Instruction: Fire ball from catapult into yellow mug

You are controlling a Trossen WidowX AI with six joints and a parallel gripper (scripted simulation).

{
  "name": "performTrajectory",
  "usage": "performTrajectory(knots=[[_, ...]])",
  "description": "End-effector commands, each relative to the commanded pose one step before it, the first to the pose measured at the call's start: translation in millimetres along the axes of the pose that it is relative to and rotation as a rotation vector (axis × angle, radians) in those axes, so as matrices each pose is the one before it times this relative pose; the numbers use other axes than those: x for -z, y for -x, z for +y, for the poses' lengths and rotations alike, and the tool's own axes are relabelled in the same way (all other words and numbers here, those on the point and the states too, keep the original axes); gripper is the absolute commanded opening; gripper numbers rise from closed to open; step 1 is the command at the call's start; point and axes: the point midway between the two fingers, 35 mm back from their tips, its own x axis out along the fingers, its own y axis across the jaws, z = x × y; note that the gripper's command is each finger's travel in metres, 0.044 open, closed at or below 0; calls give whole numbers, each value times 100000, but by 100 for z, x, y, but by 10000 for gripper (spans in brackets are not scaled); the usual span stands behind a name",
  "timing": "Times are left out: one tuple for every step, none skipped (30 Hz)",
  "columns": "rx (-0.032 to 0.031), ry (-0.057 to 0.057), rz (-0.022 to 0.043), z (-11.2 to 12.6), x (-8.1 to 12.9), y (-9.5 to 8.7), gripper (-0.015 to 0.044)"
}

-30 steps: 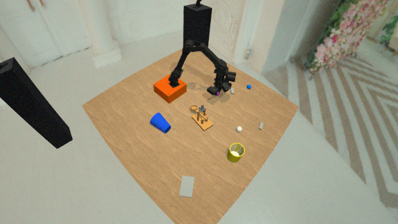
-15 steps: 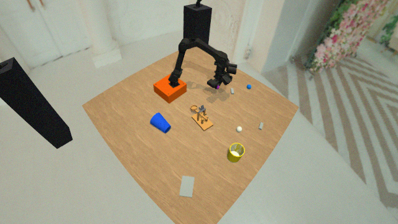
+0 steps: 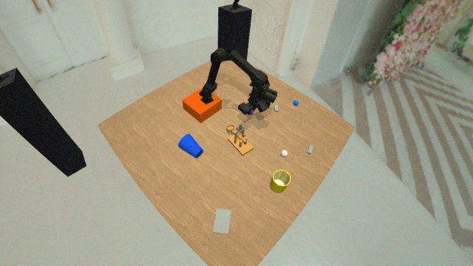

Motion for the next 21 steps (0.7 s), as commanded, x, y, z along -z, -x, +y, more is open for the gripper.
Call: performTrajectory(knots=[[652, -1342, 4202, -2218, -1, -638, 0], [8, -389, 851, -524, -4, -121, 0], [-16, -387, 855, -522, 3, -121, 0], [-39, -385, 859, -519, 10, -121, 0], [-63, -383, 862, -516, 17, -120, 0], [-86, -380, 864, -513, 24, -120, 0], [-110, -377, 866, -510, 30, -120, 0], [-134, -375, 868, -507, 37, -120, 0], [-158, -372, 869, -504, 44, -120, 0], [-181, -369, 870, -501, 50, -120, 0], [-230, -390, 936, -510, 65, -129, 0], [-257, -388, 937, -507, 72, -129, 0], [-283, -384, 936, -503, 79, -128, 0], [-310, -381, 934, -499, 85, -128, 0], [-336, -377, 931, -495, 91, -128, 0], [-363, -373, 928, -491, 97, -127, 0], [-389, -370, 925, -487, 104, -127, 0], [-415, -366, 921, -482, 110, -127, 0], [-441, -361, 916, -478, 116, -126, 0], [-467, -357, 911, -473, 121, -126, 0], [-493, -353, 905, -469, 127, -126, 0]])
